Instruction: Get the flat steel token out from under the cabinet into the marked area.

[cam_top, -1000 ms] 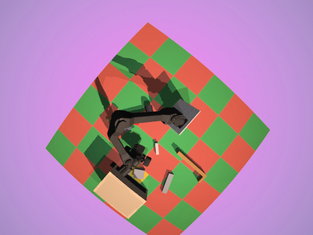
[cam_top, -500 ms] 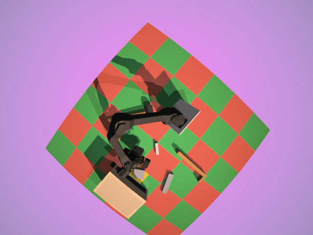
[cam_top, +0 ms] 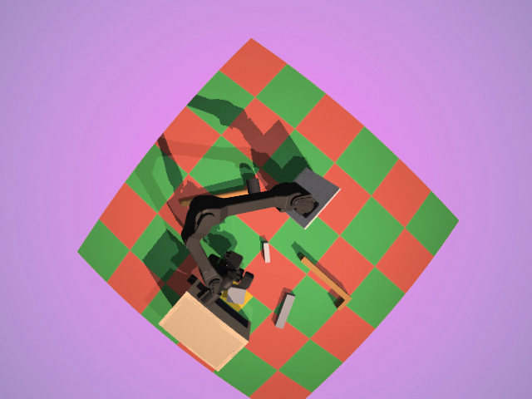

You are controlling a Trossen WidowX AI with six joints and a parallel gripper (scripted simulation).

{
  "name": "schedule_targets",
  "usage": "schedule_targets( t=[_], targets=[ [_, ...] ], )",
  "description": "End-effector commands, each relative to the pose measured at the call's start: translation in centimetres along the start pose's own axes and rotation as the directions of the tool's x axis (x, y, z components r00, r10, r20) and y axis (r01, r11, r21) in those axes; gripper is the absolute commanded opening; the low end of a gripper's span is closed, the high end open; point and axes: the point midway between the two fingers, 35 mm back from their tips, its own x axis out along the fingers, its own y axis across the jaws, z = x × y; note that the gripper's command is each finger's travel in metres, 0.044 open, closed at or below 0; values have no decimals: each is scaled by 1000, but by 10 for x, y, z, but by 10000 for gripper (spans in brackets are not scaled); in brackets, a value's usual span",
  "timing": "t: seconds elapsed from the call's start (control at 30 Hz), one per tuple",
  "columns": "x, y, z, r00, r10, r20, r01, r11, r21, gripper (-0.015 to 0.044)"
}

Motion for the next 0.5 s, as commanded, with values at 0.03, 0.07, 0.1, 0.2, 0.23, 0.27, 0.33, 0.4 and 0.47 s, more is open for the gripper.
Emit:
schedule_targets(
  t=[0.03,0.07,0.1,0.2,0.23,0.27,0.33,0.4,0.47],
  targets=[
    [0,2,-10,1000,0,-10,0,1000,13,0],
    [0,2,-11,1000,0,-10,0,1000,13,0],
    [0,2,-12,1000,0,-10,0,1000,13,0],
    [0,2,-14,1000,0,-10,0,1000,13,0],
    [0,2,-15,1000,0,-10,0,1000,13,0],
    [0,2,-16,1000,0,-11,0,1000,13,0],
    [0,2,-18,1000,0,-11,0,1000,13,0],
    [0,2,-20,1000,0,-11,0,1000,13,0],
    [-1,2,-21,1000,0,-11,0,1000,13,0]
  ],
)
